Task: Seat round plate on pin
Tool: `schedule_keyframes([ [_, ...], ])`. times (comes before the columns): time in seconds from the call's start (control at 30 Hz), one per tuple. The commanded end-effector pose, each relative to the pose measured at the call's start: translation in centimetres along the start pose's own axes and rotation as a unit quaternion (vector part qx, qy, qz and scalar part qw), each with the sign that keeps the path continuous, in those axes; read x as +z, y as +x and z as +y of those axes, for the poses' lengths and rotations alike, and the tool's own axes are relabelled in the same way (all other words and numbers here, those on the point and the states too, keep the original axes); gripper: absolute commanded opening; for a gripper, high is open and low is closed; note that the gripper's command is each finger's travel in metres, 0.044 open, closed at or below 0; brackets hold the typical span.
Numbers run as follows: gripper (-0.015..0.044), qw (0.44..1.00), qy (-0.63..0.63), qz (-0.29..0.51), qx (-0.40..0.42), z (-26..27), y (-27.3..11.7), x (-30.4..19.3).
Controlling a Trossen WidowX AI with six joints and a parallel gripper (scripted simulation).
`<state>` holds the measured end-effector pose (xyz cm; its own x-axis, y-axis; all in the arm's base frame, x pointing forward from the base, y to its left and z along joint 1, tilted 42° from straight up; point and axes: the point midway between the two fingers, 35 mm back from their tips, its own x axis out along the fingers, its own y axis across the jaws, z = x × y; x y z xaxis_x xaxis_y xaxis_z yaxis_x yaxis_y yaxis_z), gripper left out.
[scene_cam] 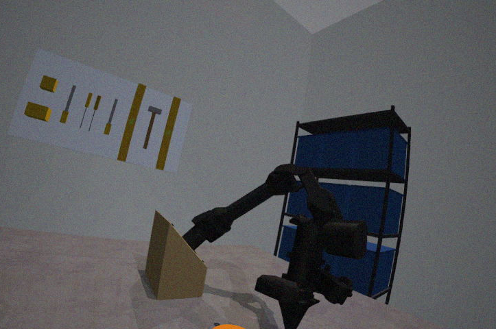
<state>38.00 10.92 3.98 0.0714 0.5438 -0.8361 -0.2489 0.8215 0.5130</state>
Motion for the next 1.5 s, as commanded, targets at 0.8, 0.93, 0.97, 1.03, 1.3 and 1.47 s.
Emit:
schedule_keyframes([
  [0.8, 0.0, 0.993, 0.052, 0.059, 0.092, -3.1, 5.2, -4.0],
  [0.93, 0.0, 0.993, 0.052, 0.059, 0.091, -3.9, 5.3, -4.0],
  [0.97, 0.0, 0.993, 0.052, 0.059, 0.091, -4.1, 5.3, -4.0],
  [1.03, 0.0, 0.993, 0.052, 0.059, 0.091, -4.3, 5.4, -4.0],
  [1.3, 0.0, 0.993, 0.052, 0.059, 0.091, -5.0, 5.6, -4.2],
  [1.47, 0.0, 0.993, 0.052, 0.059, 0.091, -5.4, 5.7, -4.3],
])
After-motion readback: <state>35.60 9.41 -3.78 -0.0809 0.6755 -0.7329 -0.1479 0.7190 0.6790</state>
